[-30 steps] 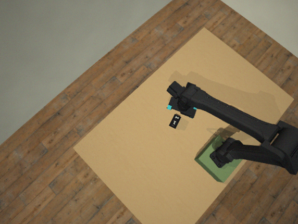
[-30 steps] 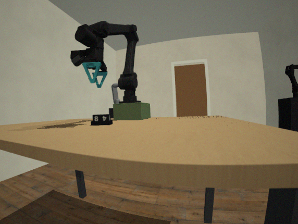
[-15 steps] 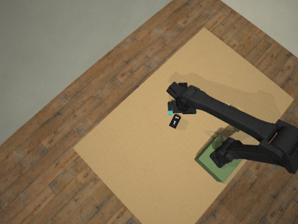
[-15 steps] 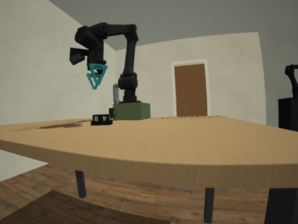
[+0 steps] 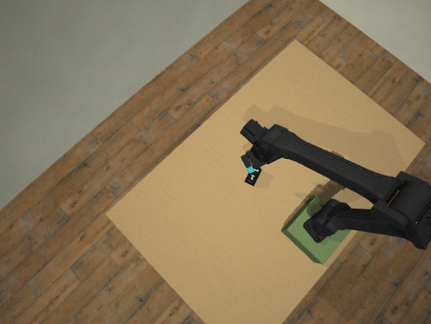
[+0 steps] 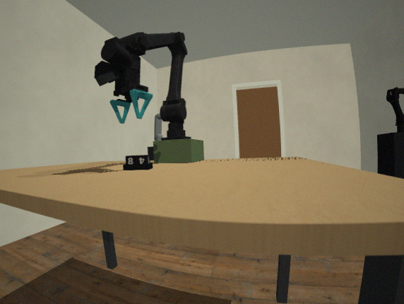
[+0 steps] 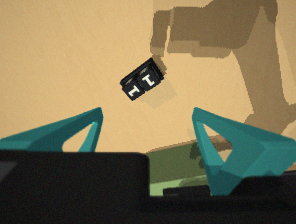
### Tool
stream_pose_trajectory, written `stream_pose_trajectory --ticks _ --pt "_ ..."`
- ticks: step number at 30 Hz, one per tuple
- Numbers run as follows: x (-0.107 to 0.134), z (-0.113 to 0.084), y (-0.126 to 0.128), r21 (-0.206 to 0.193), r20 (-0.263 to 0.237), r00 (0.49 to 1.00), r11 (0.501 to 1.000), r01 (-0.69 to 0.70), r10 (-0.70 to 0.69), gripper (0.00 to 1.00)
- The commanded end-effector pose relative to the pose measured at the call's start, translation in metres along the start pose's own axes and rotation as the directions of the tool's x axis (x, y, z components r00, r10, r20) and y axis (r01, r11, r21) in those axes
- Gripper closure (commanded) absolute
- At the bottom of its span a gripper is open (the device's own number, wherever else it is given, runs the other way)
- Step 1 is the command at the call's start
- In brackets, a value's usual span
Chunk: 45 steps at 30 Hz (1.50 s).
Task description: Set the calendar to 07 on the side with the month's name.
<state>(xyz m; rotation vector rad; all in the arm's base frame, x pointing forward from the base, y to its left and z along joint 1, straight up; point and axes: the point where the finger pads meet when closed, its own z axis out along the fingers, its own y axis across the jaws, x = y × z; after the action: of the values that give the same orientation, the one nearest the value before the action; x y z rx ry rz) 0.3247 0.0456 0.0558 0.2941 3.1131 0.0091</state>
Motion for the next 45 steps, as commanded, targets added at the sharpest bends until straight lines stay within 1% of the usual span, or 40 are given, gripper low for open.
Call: stream_pose_trajectory --ticks 1,2,4,5,7,8,10,13,14,20,23,25,26,27,29,31,35,37,38,39,40,41,42,44,45 --pt "0.000 0.008 0.003 -0.001 -0.002 0.982 0.982 0.190 -0.190 0.00" --pt "0.000 0.008 0.003 -0.001 -0.002 0.980 0.980 0.199 -0.199 0.00" --pt "0.000 0.010 0.003 -0.001 -0.002 0.961 0.961 0.277 -0.277 0.00" --pt "0.000 0.010 0.003 -0.001 -0.002 0.959 0.959 0.282 -0.282 0.00" --pt "0.000 0.011 0.003 -0.002 -0.002 0.933 0.933 0.360 -0.360 0.00" --pt "0.000 0.011 0.003 -0.002 -0.002 0.931 0.931 0.365 -0.365 0.00" --pt "0.000 0.013 0.003 -0.002 -0.002 0.898 0.898 0.441 -0.441 0.00" --pt "0.000 0.013 0.003 -0.002 -0.002 0.895 0.895 0.446 -0.446 0.00" --pt "0.000 0.015 0.003 -0.002 -0.002 0.853 0.853 0.522 -0.522 0.00" --pt "0.001 0.018 0.003 -0.003 -0.002 0.746 0.746 0.666 -0.666 0.00" --pt "0.001 0.019 0.003 -0.004 -0.001 0.683 0.683 0.730 -0.730 0.00" --pt "0.001 0.021 0.003 -0.004 -0.001 0.632 0.632 0.775 -0.775 0.00" --pt "0.001 0.021 0.003 -0.004 -0.001 0.617 0.617 0.787 -0.787 0.00" --pt "0.001 0.022 0.003 -0.004 -0.001 0.584 0.584 0.812 -0.812 0.00" --pt "0.001 0.022 0.003 -0.004 -0.001 0.584 0.584 0.812 -0.812 0.00" --pt "0.001 0.024 0.003 -0.005 -0.001 0.499 0.499 0.866 -0.866 0.00" --pt "0.001 0.026 0.003 -0.005 0.000 0.396 0.396 0.918 -0.918 0.00" --pt "0.001 0.027 0.003 -0.005 0.000 0.333 0.333 0.943 -0.943 0.00" --pt "0.001 0.027 0.003 -0.005 0.000 0.319 0.319 0.948 -0.948 0.00" --pt "0.002 0.028 0.003 -0.005 0.000 0.277 0.277 0.961 -0.961 0.00" --pt "0.002 0.029 0.003 -0.006 0.000 0.247 0.247 0.969 -0.969 0.00" --pt "0.002 0.029 0.003 -0.006 0.000 0.242 0.242 0.970 -0.970 0.00" --pt "0.002 0.030 0.003 -0.006 0.001 0.191 0.191 0.982 -0.982 0.00" --pt "0.002 0.031 0.003 -0.006 0.001 0.131 0.131 0.991 -0.991 0.00" --pt "0.002 0.031 0.003 -0.006 0.001 0.131 0.131 0.991 -0.991 0.00"
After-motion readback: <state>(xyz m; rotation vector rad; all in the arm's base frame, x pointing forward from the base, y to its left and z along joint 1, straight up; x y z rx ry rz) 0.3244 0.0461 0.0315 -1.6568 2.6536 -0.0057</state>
